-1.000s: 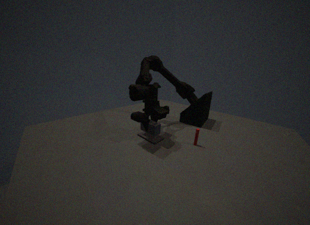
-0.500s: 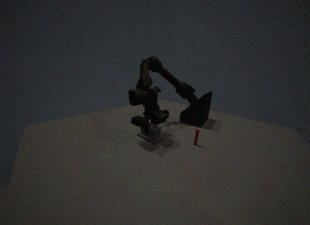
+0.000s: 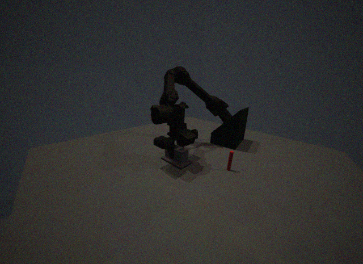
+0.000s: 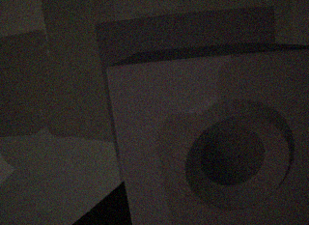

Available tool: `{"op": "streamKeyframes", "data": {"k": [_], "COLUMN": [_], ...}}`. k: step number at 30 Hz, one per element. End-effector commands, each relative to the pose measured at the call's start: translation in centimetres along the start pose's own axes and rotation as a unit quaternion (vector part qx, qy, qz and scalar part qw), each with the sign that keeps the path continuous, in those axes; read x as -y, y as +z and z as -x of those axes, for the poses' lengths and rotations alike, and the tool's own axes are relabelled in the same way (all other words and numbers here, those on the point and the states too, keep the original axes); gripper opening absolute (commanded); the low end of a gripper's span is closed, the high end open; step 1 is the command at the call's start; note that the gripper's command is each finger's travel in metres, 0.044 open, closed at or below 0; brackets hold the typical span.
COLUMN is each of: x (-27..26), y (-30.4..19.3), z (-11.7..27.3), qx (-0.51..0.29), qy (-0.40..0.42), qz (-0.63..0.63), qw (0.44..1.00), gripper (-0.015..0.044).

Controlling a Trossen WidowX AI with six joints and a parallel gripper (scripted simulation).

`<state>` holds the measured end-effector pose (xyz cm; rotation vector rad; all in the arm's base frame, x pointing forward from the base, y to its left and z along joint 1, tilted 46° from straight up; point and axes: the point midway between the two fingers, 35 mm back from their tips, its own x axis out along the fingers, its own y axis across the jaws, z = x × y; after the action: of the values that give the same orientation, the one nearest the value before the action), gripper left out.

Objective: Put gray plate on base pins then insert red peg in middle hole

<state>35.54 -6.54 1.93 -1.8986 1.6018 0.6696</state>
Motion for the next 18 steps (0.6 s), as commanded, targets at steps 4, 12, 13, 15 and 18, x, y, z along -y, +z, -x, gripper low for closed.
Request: {"op": "streamKeyframes", "data": {"k": [4, 12, 13, 15, 18], "x": [0.0, 0.0, 0.0, 0.0, 0.2], "y": [0.0, 0.0, 0.0, 0.0, 0.1], "z": [0.0, 0.0, 0.0, 0.0, 1.1], "qx": [0.0, 0.0, 0.0, 0.0, 0.002], "qy": [0.0, 0.0, 0.0, 0.0, 0.0], "qz": [0.0, 0.0, 0.0, 0.0, 0.0], "qw": [1.0, 1.0, 1.0, 1.0, 1.0], "gripper": [0.021, 0.042, 0.044, 0.044, 0.044]}}
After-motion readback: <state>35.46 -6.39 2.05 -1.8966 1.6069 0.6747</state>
